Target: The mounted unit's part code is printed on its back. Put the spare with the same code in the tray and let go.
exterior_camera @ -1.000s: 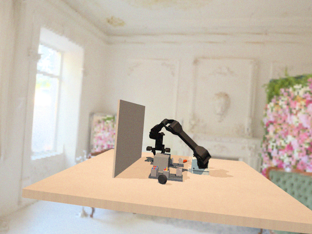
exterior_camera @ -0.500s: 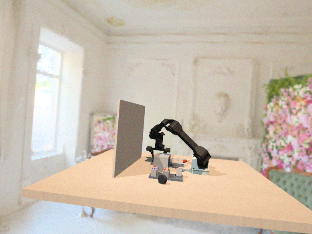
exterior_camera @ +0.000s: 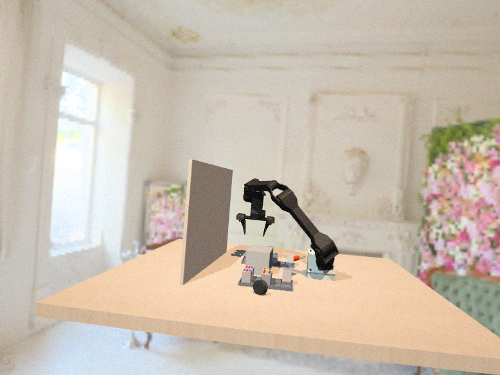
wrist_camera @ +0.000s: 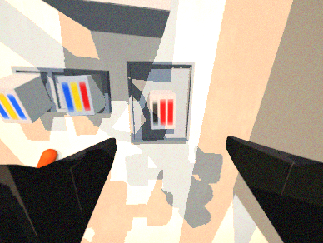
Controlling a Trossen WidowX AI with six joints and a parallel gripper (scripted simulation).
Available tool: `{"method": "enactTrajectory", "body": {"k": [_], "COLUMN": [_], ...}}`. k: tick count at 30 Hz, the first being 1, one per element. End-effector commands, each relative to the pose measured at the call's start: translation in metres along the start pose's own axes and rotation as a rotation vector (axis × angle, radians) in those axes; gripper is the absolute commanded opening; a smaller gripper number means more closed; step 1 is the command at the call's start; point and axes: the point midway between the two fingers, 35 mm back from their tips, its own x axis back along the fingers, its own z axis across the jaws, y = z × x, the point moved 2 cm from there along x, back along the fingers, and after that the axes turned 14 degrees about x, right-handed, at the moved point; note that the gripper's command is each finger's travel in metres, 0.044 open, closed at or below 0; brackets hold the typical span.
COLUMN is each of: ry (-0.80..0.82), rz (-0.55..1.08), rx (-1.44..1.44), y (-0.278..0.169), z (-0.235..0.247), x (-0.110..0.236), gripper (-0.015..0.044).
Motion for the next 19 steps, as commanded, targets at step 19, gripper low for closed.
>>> {"method": "enactTrajectory", "body": {"k": [19], "ry": [0.0], "rz": [-0.001], "rx": [-0.002], "y": [0.0003], "z": [0.0011], "x": [0.0028], "gripper": [0.044]}}
